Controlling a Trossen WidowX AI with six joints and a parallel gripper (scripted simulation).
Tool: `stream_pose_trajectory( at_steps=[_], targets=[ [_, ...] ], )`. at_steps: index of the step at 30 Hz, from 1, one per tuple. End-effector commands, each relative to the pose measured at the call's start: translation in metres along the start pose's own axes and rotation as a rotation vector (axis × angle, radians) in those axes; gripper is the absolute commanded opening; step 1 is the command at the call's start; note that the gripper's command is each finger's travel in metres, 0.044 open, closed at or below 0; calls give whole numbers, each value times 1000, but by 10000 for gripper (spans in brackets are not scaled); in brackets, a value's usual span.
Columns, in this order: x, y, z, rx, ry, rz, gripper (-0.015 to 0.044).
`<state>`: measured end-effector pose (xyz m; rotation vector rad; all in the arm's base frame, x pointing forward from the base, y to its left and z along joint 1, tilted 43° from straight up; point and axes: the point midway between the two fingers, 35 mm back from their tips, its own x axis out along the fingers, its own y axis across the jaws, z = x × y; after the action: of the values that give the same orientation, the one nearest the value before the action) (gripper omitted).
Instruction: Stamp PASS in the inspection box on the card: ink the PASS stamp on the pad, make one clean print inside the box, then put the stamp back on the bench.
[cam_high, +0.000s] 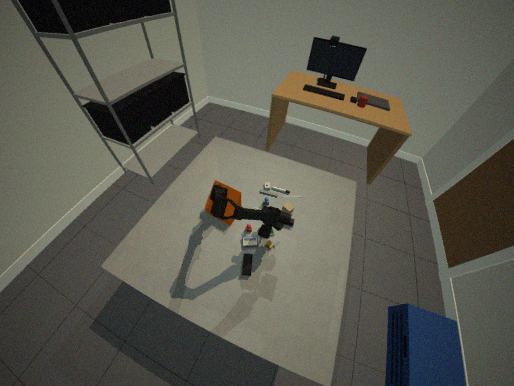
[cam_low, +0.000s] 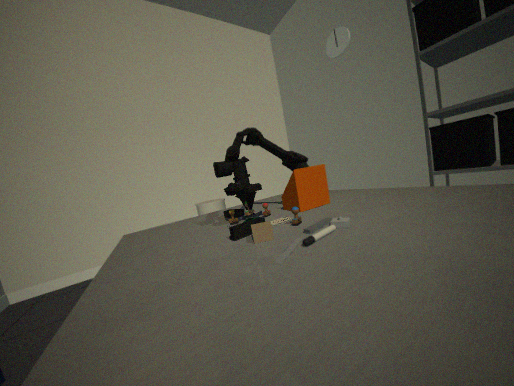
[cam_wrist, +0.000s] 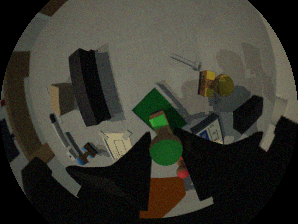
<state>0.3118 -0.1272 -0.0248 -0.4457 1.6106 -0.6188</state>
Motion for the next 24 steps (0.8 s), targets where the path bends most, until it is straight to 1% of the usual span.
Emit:
stream_pose_trajectory(
  at_steps=[1, 18, 22, 24],
  targets=[
    [-10, 1, 2, 3, -9, 2, 0],
    [-37, 3, 1, 3, -9, 2, 0],
    [-38, 4, 1, 6, -9, 2, 0],
    [-38, 12, -3, 28, -11, 4, 0]
  ],
)
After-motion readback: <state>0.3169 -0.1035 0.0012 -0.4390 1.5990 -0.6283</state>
